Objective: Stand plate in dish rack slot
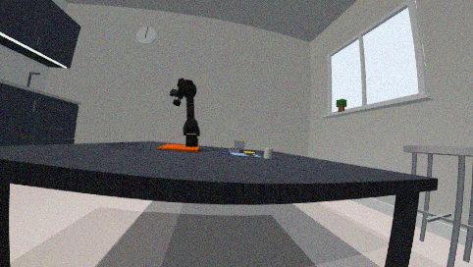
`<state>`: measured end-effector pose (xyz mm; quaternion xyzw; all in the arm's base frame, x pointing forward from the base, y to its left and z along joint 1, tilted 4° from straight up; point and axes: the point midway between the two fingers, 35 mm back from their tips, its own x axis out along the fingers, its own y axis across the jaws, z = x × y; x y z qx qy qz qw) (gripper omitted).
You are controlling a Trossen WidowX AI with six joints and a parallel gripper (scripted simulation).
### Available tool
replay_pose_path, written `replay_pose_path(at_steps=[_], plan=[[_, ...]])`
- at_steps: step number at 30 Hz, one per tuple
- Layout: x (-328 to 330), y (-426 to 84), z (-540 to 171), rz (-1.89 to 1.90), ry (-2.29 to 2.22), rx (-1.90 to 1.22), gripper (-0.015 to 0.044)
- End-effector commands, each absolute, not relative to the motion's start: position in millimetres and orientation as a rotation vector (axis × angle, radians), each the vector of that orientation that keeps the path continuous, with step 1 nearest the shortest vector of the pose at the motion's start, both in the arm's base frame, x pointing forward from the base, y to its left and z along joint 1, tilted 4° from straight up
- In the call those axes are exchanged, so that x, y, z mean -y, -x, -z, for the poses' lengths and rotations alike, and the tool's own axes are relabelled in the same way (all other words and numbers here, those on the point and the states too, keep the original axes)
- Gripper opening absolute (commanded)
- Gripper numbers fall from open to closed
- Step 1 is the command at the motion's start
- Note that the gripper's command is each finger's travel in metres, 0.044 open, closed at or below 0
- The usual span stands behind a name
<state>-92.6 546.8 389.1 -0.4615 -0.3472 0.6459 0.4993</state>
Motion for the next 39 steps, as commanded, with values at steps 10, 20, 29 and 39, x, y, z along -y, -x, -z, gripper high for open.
replay_pose_path(at_steps=[10, 20, 29, 39], plan=[[-535.3, -58.5, -352.6, -1.423, 1.196, 0.461, 0.0400], [-493.1, -169.8, -334.8, -1.261, 1.232, 0.210, 0.0400], [-439.7, -257.4, -310.5, -1.130, 1.199, -0.064, 0.0400], [-362.0, -327.8, -285.9, -1.002, 1.174, -0.308, 0.0400]])
